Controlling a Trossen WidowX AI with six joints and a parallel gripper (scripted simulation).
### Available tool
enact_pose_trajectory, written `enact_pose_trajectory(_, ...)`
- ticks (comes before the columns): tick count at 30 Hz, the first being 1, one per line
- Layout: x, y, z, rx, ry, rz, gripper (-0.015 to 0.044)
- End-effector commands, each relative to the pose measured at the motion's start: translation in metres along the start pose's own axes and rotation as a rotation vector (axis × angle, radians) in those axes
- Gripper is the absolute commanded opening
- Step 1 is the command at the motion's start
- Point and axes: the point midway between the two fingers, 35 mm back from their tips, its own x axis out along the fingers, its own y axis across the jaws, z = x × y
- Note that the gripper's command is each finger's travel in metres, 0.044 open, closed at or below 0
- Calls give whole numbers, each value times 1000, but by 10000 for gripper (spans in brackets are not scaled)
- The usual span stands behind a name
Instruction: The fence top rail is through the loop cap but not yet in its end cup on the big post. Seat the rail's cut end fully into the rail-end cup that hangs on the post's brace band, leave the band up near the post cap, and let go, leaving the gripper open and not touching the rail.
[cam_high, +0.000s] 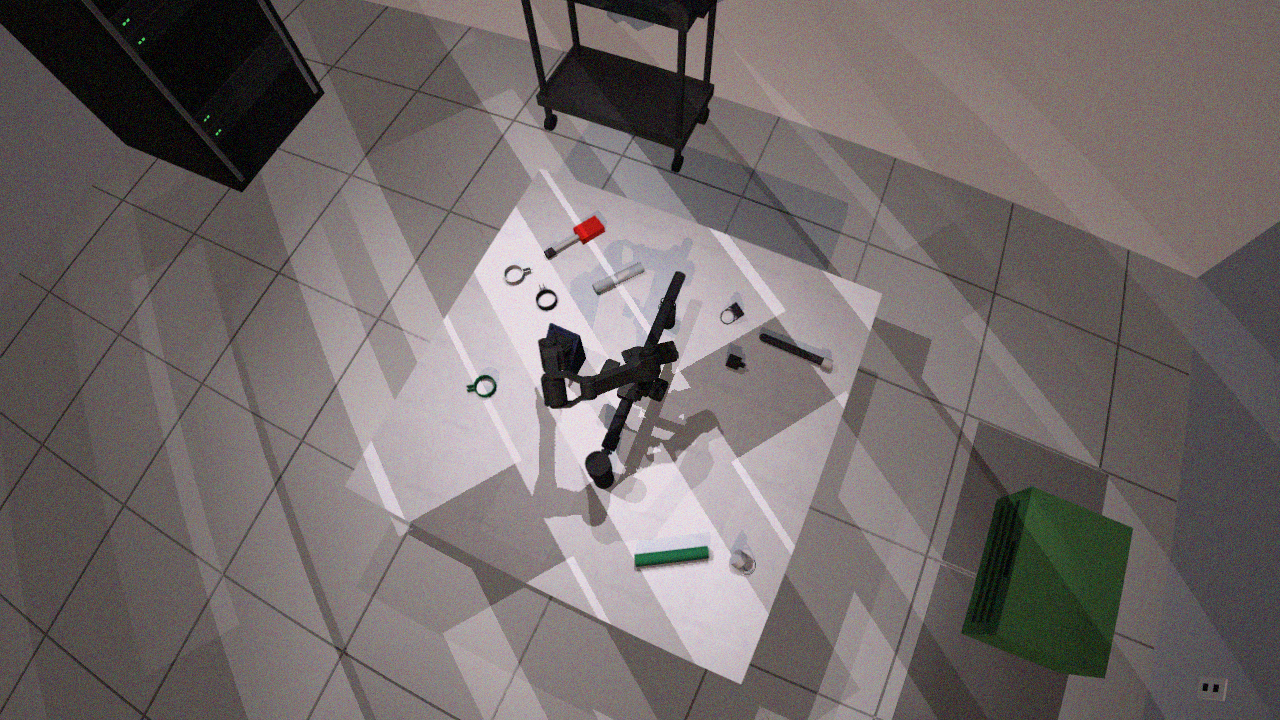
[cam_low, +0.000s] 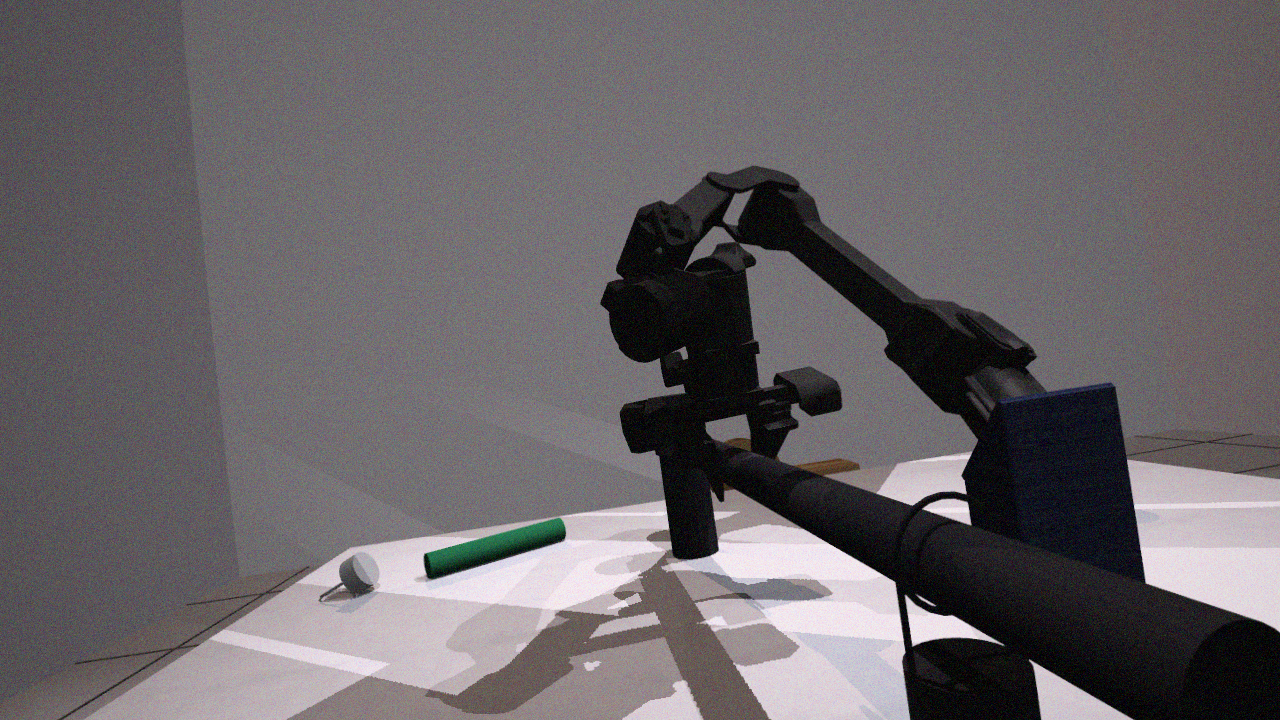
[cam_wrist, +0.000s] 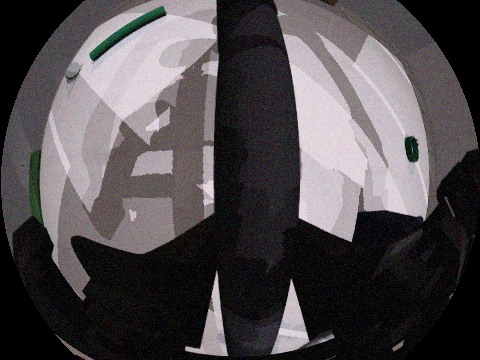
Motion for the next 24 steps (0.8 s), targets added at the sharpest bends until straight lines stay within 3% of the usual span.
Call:
enact_pose_trajectory(1,-3,4,6,-2,-20,18,0)
enact_pose_trajectory(24,0,2,5,-1,1,-1,0)
